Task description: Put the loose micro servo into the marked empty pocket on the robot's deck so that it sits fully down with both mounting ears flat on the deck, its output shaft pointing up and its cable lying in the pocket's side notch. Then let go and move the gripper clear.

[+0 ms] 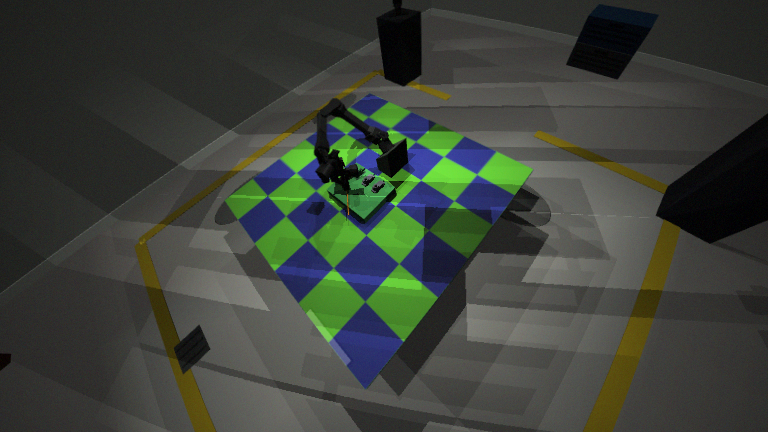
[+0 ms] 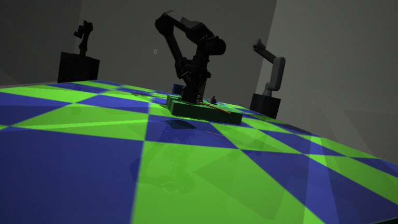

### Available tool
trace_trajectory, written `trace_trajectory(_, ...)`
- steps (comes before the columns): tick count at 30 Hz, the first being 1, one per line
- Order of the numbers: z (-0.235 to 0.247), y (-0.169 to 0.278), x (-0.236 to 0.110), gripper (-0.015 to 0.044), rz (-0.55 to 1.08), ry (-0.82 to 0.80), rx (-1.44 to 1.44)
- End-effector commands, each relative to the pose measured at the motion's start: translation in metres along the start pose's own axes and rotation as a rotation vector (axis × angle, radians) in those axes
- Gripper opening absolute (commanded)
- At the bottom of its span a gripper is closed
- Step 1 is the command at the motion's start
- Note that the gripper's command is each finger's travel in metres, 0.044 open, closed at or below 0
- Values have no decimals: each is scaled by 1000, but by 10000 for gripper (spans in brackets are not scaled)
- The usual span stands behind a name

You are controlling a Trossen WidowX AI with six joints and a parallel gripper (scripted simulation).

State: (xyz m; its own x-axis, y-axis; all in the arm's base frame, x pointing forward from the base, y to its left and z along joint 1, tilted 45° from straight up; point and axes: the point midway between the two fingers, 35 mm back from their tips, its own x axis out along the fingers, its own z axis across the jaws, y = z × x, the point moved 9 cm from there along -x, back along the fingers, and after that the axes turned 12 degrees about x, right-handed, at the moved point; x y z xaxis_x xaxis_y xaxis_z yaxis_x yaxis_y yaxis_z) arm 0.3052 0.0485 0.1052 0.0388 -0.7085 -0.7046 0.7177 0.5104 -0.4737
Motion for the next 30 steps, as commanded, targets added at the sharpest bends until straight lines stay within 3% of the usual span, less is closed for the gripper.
trace_trajectory(1,0,1,-12,0,6,-3,2)
trace_trajectory(6,-3,-5,-28,0,6,-3,2)
trace_trajectory(30,0,-23,-29,0,5,-3,-16)
